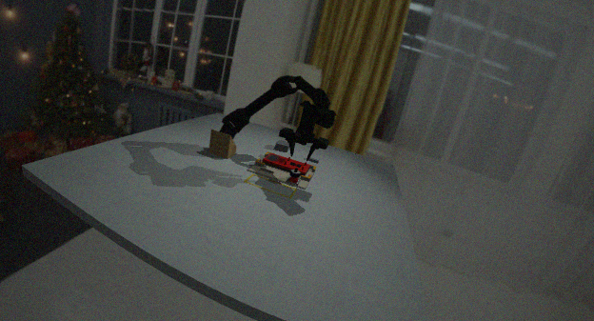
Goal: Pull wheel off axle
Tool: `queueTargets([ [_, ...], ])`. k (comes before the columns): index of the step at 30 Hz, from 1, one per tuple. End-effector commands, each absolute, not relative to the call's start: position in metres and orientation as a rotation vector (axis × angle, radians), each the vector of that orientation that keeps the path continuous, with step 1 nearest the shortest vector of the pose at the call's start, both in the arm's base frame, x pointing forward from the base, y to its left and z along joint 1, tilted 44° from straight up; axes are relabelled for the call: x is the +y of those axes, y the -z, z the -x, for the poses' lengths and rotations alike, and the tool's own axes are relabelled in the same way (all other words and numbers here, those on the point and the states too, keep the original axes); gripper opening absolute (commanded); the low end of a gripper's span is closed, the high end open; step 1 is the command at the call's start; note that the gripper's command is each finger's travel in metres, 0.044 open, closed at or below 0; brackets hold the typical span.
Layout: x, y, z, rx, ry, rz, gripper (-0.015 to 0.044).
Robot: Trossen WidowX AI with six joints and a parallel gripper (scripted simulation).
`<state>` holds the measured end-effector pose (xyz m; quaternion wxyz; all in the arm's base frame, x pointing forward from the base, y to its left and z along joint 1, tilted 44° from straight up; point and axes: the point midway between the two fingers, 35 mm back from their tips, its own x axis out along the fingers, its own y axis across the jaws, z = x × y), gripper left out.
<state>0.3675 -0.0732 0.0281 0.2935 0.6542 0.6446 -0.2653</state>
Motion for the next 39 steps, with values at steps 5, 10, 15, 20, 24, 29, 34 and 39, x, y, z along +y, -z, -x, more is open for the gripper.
queueTargets([
  [5, -0.037, 0.008, -0.369, 1.731, 0.708, -1.743, 0.0300],
  [10, -0.025, 0.020, -0.368, 1.732, 0.706, -1.744, 0.0300],
  [15, -0.027, 0.018, -0.367, 1.735, 0.706, -1.736, 0.0247],
  [20, -0.027, 0.018, -0.367, 1.735, 0.706, -1.736, 0.0175],
  [24, -0.027, 0.018, -0.367, 1.735, 0.706, -1.736, 0.0148],
  [29, -0.028, 0.017, -0.367, 1.735, 0.706, -1.736, 0.0037],
  [34, -0.029, 0.016, -0.367, 1.735, 0.706, -1.736, 0.0000],
  [39, -0.030, 0.015, -0.368, 1.735, 0.706, -1.736, 0.0000],
])
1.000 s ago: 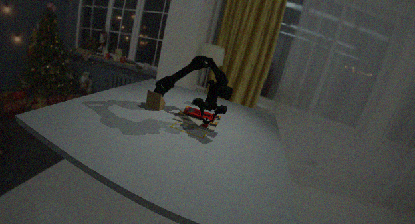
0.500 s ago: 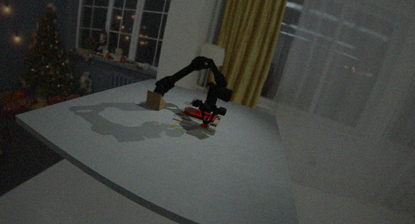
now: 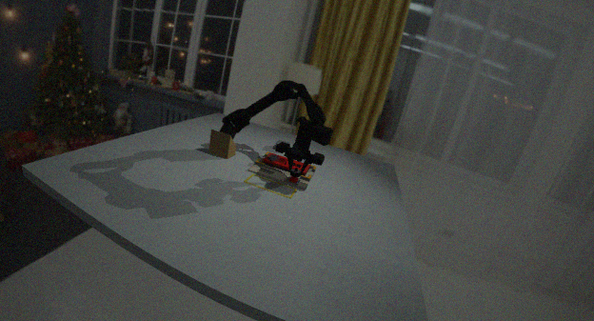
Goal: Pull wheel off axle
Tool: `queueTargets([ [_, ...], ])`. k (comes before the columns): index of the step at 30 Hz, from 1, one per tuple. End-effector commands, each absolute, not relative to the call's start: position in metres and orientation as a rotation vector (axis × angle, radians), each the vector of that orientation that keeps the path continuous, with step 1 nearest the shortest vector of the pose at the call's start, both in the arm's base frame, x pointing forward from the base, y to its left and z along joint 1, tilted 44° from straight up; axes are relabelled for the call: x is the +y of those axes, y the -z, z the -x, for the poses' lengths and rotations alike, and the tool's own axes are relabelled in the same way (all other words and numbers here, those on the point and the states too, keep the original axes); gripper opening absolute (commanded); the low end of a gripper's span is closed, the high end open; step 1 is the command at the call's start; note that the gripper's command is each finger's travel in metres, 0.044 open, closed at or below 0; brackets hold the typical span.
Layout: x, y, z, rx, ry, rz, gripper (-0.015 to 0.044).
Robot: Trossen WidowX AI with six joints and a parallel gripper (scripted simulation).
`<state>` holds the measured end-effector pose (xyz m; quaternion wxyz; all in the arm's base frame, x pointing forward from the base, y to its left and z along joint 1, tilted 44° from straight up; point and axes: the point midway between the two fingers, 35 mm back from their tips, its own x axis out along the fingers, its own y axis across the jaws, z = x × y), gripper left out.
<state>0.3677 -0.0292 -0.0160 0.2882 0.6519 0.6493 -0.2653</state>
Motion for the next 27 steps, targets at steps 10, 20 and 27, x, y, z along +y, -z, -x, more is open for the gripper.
queueTargets([
  [10, -0.0324, 0.0129, -0.3676, 1.734, 0.706, -1.737, 0.0000],
  [20, -0.0347, 0.0106, -0.3677, 1.734, 0.707, -1.738, 0.0000],
  [27, -0.0364, 0.0090, -0.3677, 1.734, 0.707, -1.738, 0.0000],
])
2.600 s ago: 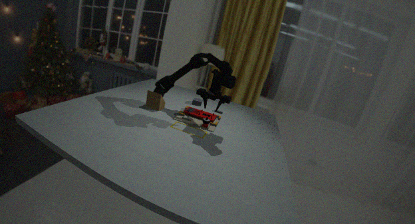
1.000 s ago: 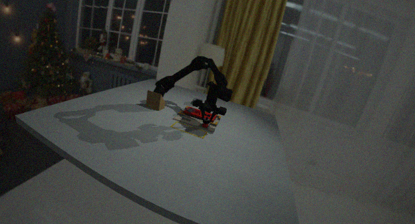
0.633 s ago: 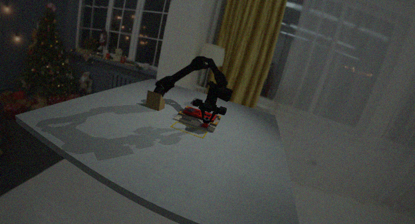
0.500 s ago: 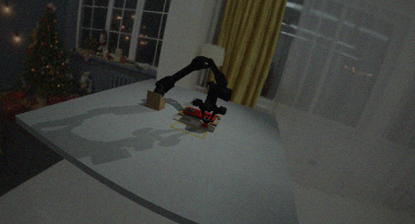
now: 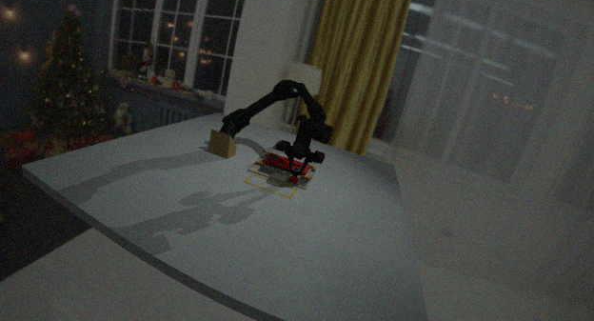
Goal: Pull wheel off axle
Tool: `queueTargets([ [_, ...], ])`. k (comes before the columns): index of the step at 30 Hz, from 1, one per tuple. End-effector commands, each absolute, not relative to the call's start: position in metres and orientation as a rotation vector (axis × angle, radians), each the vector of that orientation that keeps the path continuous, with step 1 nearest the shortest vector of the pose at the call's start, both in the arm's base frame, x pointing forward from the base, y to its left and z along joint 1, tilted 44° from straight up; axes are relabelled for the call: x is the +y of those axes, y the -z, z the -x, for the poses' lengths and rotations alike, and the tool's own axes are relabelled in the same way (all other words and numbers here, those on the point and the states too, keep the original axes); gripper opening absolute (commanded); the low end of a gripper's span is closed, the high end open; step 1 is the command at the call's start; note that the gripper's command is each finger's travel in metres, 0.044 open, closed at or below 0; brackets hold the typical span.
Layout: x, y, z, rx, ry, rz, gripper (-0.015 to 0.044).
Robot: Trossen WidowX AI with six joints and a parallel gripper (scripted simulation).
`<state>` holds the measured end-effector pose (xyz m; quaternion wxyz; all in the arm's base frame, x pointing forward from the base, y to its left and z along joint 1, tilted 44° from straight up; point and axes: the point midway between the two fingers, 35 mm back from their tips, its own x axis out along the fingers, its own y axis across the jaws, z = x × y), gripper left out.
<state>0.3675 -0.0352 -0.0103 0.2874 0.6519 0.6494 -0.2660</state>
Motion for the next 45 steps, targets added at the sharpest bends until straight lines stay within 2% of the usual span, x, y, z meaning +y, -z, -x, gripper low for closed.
queueTargets([
  [1, -0.037, 0.009, -0.368, 1.734, 0.707, -1.738, 0.0000],
  [45, -0.047, -0.002, -0.367, 1.732, 0.707, -1.741, 0.0000],
])
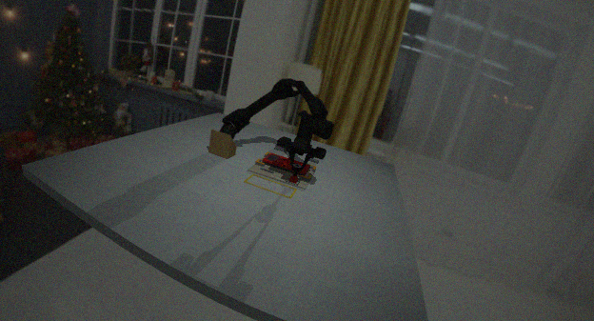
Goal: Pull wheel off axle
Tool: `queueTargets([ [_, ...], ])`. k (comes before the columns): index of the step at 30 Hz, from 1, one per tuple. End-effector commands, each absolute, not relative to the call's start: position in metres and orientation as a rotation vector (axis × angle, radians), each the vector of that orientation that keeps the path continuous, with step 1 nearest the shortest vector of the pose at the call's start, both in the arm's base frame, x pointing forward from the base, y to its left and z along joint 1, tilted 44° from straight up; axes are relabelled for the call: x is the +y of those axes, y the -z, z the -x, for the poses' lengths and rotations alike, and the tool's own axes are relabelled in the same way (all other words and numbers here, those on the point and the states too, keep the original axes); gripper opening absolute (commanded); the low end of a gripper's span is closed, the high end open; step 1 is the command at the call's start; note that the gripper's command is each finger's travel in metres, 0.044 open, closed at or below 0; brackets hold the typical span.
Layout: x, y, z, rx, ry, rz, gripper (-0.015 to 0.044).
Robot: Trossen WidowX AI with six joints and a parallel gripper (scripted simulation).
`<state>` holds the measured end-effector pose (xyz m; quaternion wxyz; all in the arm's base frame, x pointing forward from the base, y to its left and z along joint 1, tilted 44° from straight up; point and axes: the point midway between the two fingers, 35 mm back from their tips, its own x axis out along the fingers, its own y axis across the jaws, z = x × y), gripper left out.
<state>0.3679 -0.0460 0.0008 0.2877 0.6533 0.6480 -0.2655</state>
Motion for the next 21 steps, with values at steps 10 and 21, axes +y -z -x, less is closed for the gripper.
queueTargets([
  [10, -0.0492, -0.0039, -0.3673, 1.732, 0.707, -1.741, 0.0000],
  [21, -0.0516, -0.0065, -0.3672, 1.732, 0.707, -1.742, 0.0000],
])
